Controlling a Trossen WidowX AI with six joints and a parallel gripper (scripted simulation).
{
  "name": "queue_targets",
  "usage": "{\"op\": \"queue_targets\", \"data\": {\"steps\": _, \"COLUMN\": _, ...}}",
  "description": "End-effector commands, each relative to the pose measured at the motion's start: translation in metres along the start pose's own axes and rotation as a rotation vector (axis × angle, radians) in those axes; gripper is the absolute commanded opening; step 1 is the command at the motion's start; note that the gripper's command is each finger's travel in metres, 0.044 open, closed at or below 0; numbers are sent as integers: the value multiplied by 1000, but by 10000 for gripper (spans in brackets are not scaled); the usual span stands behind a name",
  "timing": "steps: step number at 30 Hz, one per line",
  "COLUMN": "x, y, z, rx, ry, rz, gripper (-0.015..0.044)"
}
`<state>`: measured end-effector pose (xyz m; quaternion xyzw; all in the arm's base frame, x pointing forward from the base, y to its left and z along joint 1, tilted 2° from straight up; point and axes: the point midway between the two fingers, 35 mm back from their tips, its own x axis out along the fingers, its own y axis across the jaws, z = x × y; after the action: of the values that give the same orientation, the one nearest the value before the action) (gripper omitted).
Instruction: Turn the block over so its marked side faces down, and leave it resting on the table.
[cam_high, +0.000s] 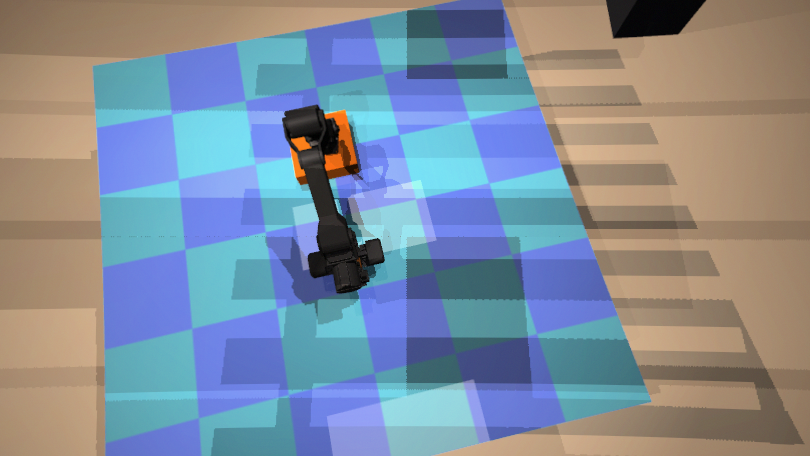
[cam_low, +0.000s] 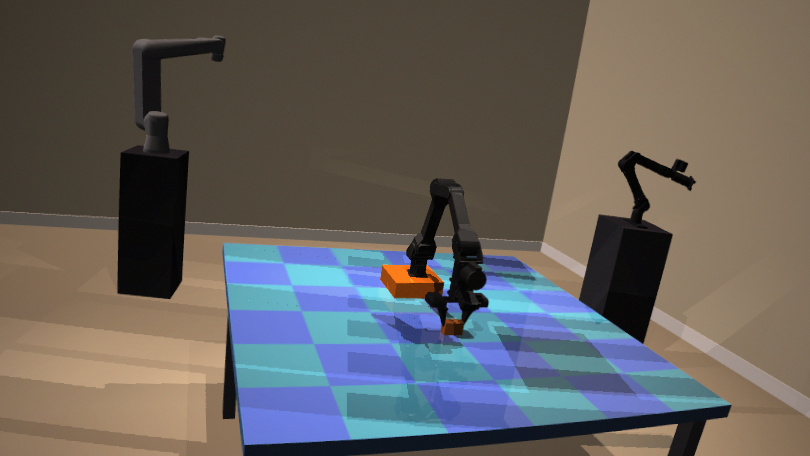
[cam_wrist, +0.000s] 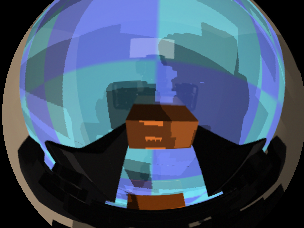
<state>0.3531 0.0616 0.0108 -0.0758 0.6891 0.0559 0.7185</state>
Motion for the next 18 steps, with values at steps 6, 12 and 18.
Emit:
{"op": "queue_targets", "data": {"steps": 6, "x": 0, "y": 0, "z": 0, "rx": -2, "ry": -2, "rz": -2, "gripper": 216}}
{"op": "queue_targets", "data": {"steps": 12, "x": 0, "y": 0, "z": 0, "rx": -2, "ry": -2, "rz": -2, "gripper": 176}}
{"op": "queue_targets", "data": {"steps": 18, "x": -1, "y": 0, "z": 0, "rx": -2, "ry": -2, "rz": -2, "gripper": 116}}
